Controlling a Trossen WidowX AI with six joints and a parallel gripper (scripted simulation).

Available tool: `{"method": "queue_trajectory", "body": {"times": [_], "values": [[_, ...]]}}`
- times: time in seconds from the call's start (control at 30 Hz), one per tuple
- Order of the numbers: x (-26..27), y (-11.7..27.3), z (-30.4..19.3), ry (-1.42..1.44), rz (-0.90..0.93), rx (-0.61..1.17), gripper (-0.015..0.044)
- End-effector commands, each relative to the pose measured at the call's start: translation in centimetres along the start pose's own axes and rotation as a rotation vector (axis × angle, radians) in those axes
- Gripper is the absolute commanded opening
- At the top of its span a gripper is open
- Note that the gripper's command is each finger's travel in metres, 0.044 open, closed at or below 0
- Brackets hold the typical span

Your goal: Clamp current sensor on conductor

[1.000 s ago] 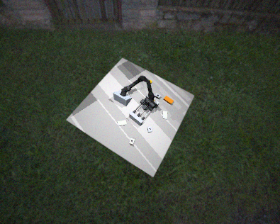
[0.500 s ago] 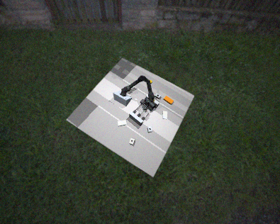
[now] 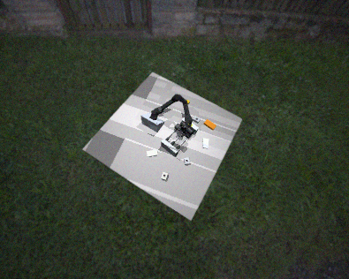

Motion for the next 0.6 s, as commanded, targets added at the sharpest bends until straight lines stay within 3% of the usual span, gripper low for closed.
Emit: {"method": "queue_trajectory", "body": {"times": [0.0, 0.53, 0.57], "values": [[0.01, 0.01, -0.01, 0.001, 0.0, 0.0, 0.0261], [0.01, 0.01, -0.01, 0.001, 0.0, 0.0, 0.0261], [0.01, 0.01, -0.01, 0.001, 0.0, 0.0, 0.0287]]}}
Point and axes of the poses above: the point midway between the two fingers, 35 mm back from their tips, its own y axis back along the fingers, its own x axis across the jaws, z = x × y, the point moved 8 cm from there along y, back along the fingers, and after that the axes turned 14 degrees about y, right-handed, at the moved point
